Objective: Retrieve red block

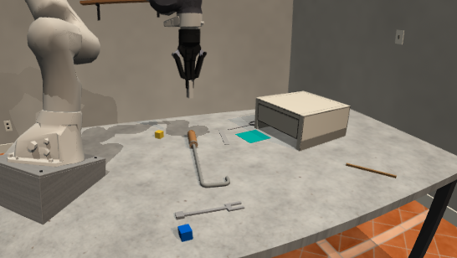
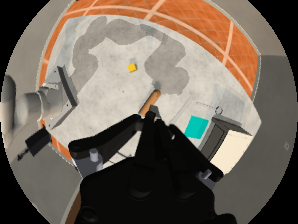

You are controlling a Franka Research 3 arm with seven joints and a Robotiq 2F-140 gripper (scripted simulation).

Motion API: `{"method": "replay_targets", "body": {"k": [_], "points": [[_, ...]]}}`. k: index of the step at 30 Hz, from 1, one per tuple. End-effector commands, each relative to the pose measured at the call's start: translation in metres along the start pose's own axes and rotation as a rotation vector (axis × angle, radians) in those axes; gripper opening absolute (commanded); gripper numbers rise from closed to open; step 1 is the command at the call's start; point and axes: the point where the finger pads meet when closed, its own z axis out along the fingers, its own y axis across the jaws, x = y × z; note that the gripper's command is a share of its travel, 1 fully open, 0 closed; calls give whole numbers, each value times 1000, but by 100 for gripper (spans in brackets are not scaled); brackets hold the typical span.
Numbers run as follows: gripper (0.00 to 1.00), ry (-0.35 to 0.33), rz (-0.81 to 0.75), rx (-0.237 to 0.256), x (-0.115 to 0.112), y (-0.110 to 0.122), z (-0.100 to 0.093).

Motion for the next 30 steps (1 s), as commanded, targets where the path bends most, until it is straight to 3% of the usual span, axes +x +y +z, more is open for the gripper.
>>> {"method": "replay_targets", "body": {"k": [1, 3, 4, 18, 20, 30], "points": [[0, 1, -279, -9, -2, 3, -4], [0, 1, -279, -9, -2, 3, -4], [0, -2, -360, -8, -2, 3, -5], [0, -26, -784, 26, -1, 3, -2], [0, -26, -784, 26, -1, 3, -2], [0, -46, -1140, 57, -1, 3, 1]]}}
